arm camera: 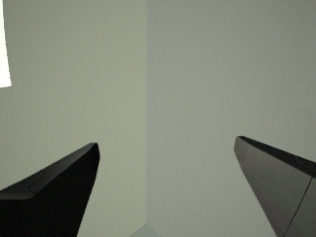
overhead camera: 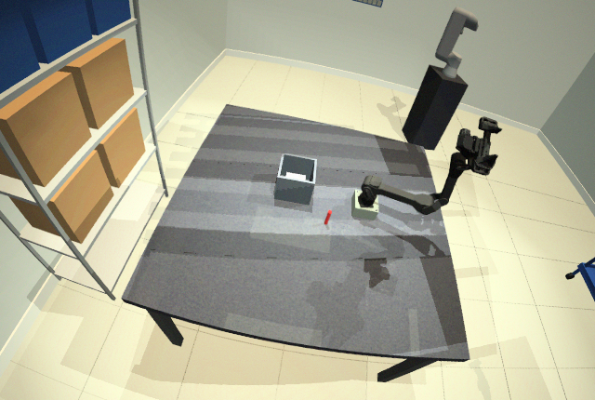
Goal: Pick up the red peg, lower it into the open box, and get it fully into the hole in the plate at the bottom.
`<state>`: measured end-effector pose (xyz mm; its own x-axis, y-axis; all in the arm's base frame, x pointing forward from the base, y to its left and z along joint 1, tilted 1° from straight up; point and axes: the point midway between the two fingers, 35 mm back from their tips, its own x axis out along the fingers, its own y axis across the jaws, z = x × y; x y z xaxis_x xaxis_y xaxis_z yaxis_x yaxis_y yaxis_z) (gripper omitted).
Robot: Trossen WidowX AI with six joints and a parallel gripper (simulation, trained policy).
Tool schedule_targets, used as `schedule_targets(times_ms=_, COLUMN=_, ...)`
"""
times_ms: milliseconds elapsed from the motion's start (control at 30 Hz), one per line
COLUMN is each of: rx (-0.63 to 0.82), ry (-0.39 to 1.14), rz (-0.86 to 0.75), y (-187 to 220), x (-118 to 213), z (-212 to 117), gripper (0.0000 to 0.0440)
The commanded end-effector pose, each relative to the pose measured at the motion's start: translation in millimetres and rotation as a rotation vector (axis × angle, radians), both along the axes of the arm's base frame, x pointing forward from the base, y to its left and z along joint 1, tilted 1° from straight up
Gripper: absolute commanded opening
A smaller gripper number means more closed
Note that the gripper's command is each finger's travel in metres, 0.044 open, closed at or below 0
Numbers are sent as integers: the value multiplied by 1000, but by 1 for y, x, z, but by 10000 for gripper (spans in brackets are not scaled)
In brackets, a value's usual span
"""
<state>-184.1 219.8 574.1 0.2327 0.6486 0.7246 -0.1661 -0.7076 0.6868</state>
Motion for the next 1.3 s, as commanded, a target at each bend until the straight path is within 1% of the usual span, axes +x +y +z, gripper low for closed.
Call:
schedule_targets(times_ms=0, rx=24, ry=20, rz=12, y=-2, x=3, z=3, gripper=419)
schedule_targets(times_ms=67, rx=67, ry=65, rz=42, y=-7, x=9, z=7, gripper=440)
schedule_targets(times_ms=667, rx=489, ry=430, rz=320, y=-55, x=84, z=32, gripper=440)
schedule_targets(times_ms=967, rx=734, ry=567, rz=457, y=-86, x=125, z=35, gripper=440)
schedule_targets(times_ms=1267, rx=992, ry=674, rz=598, y=-124, x=165, z=31, gripper=440)
